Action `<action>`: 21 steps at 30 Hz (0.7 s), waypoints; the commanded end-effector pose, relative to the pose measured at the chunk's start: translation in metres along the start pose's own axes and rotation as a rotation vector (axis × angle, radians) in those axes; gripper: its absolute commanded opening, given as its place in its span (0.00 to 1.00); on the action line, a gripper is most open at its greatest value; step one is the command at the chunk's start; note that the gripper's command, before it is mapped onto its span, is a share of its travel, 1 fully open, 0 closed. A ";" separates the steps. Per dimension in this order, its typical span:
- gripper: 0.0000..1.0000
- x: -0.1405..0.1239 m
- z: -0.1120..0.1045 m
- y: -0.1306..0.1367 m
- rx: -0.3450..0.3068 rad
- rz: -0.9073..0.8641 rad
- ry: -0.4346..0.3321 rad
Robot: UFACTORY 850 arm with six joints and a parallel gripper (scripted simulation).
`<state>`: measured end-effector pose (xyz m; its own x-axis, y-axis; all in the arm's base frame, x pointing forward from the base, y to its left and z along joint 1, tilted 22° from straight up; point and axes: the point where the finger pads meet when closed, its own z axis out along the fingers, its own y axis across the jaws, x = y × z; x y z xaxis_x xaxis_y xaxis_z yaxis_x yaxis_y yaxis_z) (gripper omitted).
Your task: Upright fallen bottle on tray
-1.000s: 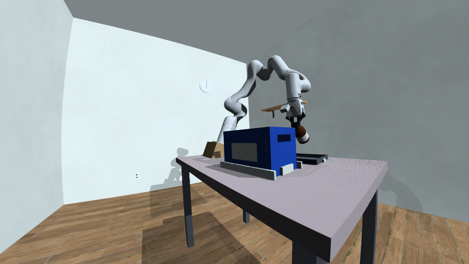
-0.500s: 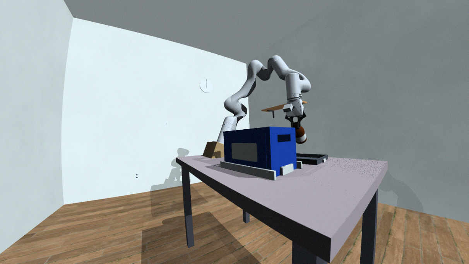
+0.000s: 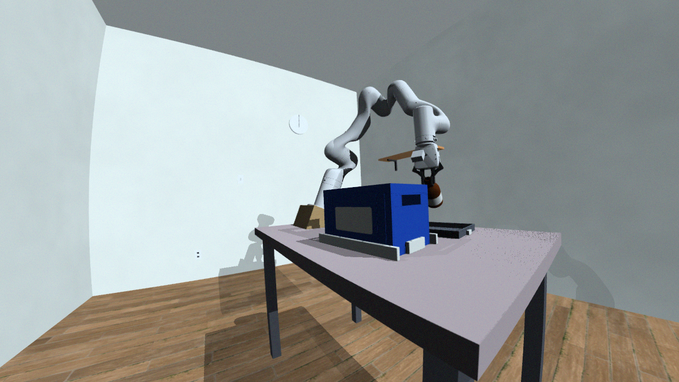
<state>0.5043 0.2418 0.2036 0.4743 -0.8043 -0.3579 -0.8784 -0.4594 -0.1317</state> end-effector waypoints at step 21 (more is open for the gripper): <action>0.00 0.000 -0.001 -0.001 0.002 -0.131 0.001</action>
<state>0.5043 0.2418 0.2036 0.5626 -0.7530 -0.3414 -0.8246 -0.5405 -0.1667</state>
